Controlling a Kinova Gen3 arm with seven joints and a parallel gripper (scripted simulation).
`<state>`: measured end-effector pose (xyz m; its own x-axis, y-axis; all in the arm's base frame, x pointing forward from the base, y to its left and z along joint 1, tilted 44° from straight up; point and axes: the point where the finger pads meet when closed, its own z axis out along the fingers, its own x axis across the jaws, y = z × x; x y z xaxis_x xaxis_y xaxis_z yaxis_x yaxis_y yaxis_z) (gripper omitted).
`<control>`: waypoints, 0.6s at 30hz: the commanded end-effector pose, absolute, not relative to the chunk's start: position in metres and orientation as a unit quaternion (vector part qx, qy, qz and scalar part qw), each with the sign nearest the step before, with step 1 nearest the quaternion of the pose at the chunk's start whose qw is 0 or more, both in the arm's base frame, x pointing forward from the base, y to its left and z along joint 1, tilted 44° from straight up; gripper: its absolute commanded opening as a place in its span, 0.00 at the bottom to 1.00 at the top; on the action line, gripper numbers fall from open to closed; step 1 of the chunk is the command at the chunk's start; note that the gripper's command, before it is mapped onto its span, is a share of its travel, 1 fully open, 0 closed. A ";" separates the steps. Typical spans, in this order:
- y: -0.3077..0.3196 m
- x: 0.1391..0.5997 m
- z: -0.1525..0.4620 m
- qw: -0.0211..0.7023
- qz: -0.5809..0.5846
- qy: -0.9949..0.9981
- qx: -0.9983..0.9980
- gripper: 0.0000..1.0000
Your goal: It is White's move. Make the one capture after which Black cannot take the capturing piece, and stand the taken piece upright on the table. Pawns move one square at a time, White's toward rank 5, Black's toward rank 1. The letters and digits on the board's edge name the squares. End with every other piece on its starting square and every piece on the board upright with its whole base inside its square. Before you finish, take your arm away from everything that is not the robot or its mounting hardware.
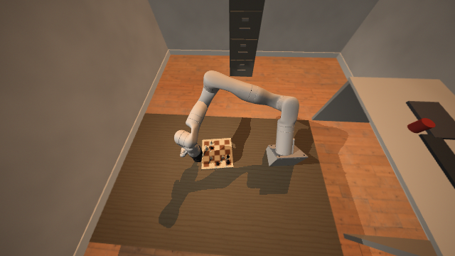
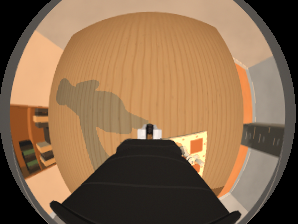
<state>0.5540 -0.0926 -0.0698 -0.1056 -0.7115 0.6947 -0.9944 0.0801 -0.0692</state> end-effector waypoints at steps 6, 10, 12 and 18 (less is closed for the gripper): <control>-0.093 0.555 -0.071 0.253 0.279 -0.689 0.619 0.00; -0.093 0.555 -0.071 0.253 0.279 -0.689 0.619 0.00; -0.094 0.555 -0.071 0.253 0.279 -0.689 0.619 0.00; -0.094 0.555 -0.071 0.253 0.279 -0.689 0.619 0.00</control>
